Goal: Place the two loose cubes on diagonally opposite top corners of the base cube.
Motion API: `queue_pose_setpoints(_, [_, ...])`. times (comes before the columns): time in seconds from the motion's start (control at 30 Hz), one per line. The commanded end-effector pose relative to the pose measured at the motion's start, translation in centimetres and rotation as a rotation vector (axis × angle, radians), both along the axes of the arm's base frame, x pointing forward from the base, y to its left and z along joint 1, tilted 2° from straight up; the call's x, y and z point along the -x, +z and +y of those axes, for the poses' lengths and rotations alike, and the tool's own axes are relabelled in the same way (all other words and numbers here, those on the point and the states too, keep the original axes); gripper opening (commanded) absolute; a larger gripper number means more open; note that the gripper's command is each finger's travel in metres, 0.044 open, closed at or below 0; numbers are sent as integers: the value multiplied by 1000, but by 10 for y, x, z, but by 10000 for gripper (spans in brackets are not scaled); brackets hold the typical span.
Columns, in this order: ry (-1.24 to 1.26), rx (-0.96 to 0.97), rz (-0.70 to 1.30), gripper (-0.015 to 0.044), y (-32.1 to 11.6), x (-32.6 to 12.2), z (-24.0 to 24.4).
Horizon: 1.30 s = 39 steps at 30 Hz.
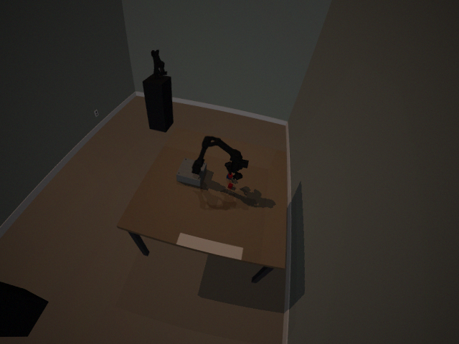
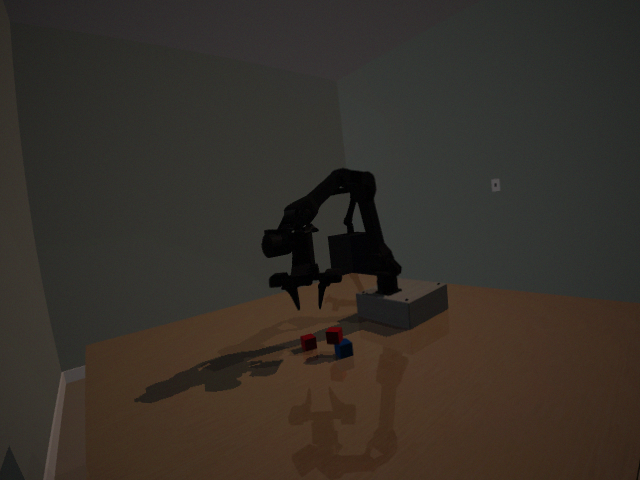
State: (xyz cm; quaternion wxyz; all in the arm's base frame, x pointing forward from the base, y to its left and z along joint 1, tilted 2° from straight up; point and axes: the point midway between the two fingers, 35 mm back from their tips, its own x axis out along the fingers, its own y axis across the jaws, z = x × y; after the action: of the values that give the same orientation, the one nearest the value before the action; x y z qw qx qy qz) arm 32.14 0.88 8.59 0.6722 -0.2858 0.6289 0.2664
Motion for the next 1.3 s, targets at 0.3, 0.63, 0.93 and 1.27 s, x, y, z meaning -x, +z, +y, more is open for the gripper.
queue_pose_setpoints(0.3, [554,36,1,265,11,-2,-21])
queue_pose_setpoints(0.63, [553,35,3,265,-36,-6,-21])
queue_pose_setpoints(0.93, [554,36,2,265,-63,-6,-21])
queue_pose_setpoints(1.27, [554,36,2,265,-74,-7,-21])
